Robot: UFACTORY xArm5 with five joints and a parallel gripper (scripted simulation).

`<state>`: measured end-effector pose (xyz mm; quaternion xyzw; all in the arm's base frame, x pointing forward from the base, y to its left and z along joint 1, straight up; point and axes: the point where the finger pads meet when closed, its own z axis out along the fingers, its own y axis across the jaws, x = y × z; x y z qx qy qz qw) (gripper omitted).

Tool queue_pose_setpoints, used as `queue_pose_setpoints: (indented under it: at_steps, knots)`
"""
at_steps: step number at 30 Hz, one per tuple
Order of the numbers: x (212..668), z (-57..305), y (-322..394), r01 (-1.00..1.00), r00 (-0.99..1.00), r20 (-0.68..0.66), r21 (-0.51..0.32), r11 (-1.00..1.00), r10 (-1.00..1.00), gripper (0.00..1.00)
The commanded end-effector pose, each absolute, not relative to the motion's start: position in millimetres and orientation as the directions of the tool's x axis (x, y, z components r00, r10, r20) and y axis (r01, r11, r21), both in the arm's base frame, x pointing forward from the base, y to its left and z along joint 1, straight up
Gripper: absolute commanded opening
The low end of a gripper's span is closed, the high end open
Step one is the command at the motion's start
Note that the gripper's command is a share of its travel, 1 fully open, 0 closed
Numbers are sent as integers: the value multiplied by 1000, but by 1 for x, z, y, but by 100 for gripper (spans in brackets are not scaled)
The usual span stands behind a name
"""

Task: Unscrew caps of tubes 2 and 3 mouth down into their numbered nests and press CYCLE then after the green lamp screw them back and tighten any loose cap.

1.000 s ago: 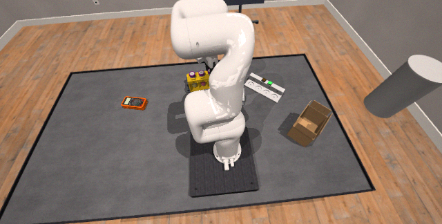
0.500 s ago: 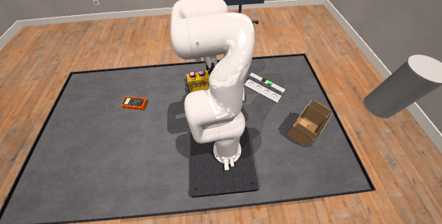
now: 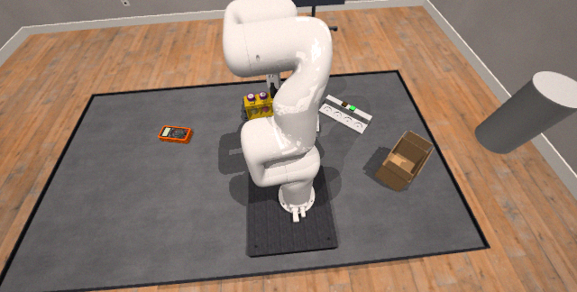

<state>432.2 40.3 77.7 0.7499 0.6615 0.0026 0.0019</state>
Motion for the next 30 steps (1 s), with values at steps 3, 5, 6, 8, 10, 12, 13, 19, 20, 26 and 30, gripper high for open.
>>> queue_pose_setpoints:
  at_steps: [3,5,6,8,10,12,13,19,20,26,30]
  knots:
    - [433,78,40,956,294,9,7,-294,956,0]
    - [433,78,40,956,294,9,7,-294,956,0]
    - [433,78,40,956,294,9,7,-294,956,0]
    - [433,78,40,956,294,9,7,-294,956,46]
    - [433,78,40,956,294,9,7,-294,956,46]
    - [433,78,40,956,294,9,7,-294,956,46]
    - [433,78,40,956,294,9,7,-294,956,46]
    - [433,78,40,956,294,9,7,-294,956,46]
    - [433,79,40,967,256,9,8,-256,967,46]
    - [433,79,40,1000,19,6,10,-19,1000,46]
    - [433,79,40,998,-61,6,10,61,998,46]
